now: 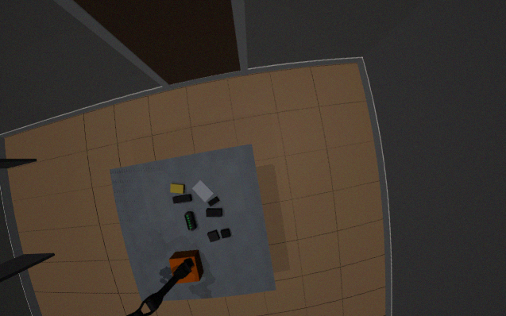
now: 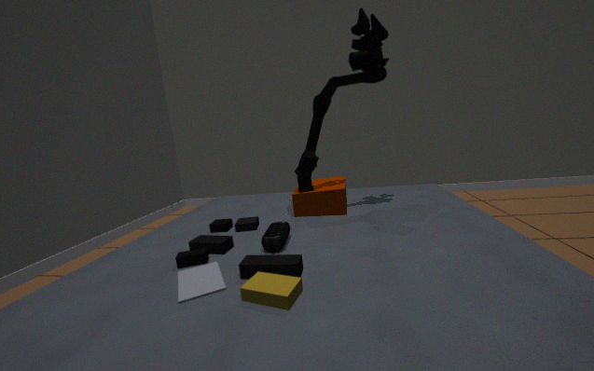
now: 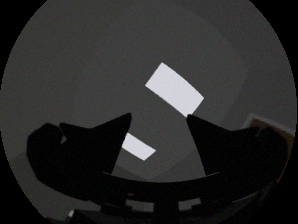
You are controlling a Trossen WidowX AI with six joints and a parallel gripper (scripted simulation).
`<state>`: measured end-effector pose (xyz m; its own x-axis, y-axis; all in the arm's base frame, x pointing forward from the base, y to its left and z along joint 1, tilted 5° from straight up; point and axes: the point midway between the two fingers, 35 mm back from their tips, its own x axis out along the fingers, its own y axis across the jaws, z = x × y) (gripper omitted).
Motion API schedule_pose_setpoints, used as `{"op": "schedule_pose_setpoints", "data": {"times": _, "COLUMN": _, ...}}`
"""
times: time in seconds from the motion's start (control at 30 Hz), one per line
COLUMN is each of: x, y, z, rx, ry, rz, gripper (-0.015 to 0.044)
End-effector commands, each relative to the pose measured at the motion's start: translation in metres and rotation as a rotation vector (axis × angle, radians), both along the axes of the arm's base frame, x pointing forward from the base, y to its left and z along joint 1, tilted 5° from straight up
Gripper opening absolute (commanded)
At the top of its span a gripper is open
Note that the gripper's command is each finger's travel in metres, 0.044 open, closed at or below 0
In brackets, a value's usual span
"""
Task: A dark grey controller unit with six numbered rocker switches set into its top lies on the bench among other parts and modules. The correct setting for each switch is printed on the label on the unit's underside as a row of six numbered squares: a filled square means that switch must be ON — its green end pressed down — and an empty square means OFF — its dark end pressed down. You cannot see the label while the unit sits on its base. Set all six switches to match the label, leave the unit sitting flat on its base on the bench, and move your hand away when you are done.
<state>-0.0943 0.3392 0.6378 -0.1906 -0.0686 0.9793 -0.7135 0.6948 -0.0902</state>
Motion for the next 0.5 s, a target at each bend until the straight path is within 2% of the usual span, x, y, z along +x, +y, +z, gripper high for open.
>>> {"op": "schedule_pose_setpoints", "data": {"times": 0.0, "x": 0.000, "y": 0.000, "z": 0.000, "rx": 0.000, "ry": 0.000, "rz": 0.000, "gripper": 0.0374}}
{"op": "schedule_pose_setpoints", "data": {"times": 0.17, "x": 0.011, "y": 0.015, "z": -0.002, "rx": -0.050, "ry": -0.008, "rz": -0.031, "gripper": 0.0242}}
{"op": "schedule_pose_setpoints", "data": {"times": 0.47, "x": 0.100, "y": 0.091, "z": -0.026, "rx": -0.354, "ry": -0.011, "rz": -0.224, "gripper": 0.0006}}
